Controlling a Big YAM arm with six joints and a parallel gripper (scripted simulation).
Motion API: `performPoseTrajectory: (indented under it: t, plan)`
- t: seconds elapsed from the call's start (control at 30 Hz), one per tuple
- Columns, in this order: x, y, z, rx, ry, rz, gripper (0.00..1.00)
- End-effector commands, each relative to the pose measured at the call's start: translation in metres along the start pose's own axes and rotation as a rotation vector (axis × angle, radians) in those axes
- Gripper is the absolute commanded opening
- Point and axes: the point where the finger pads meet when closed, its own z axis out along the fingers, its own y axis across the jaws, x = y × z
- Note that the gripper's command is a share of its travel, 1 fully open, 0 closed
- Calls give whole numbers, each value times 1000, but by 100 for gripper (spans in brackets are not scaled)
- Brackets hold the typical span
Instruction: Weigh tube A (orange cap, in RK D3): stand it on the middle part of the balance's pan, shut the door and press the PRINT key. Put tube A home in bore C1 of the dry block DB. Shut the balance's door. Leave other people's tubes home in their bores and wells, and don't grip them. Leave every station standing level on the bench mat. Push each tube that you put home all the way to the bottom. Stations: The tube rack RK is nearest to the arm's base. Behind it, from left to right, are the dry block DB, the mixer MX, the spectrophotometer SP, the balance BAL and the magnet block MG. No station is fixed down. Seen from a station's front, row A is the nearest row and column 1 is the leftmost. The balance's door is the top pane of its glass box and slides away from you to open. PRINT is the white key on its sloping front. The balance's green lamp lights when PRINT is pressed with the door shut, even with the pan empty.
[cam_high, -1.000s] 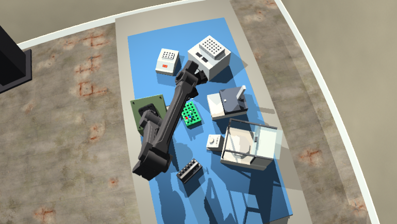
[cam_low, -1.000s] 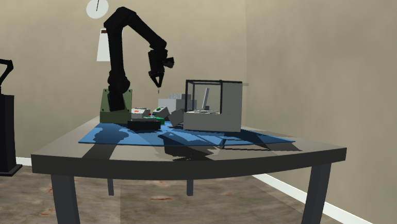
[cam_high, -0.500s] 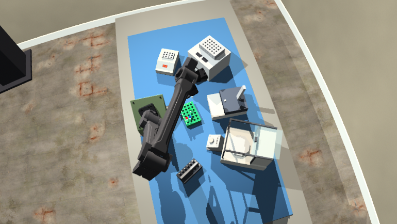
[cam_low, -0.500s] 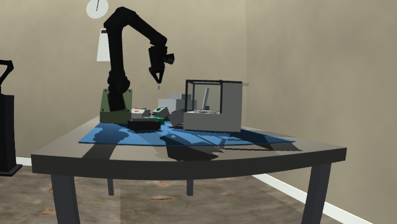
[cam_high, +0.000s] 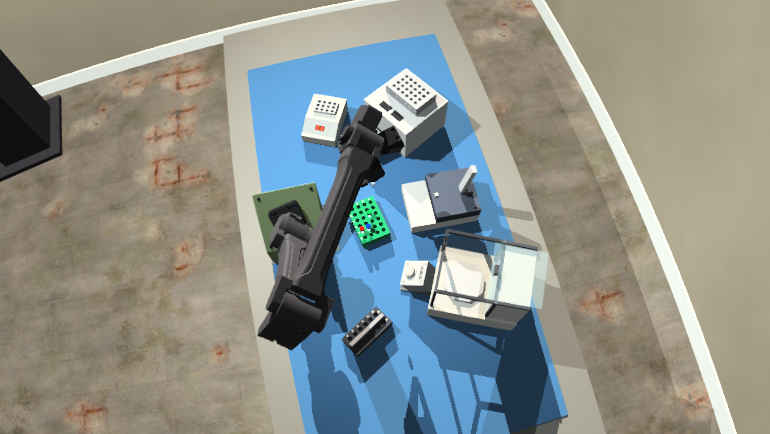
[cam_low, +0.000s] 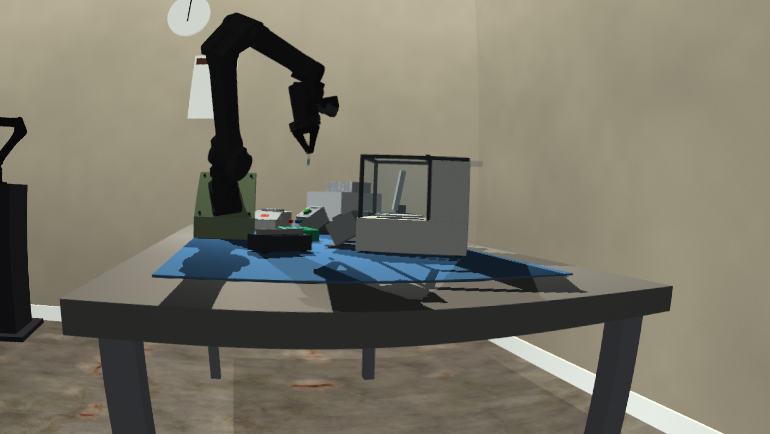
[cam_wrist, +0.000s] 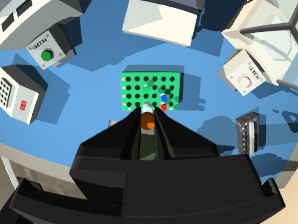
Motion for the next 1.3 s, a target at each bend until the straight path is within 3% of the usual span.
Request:
performPoseTrajectory:
  t: [0.0,0.53,1.27]
  plan:
    - [-22,3,-27,-30,-39,41,9]
    - [-27,4,-49,-28,-36,37,9]
    - [-30,2,-46,-31,-31,52,9]
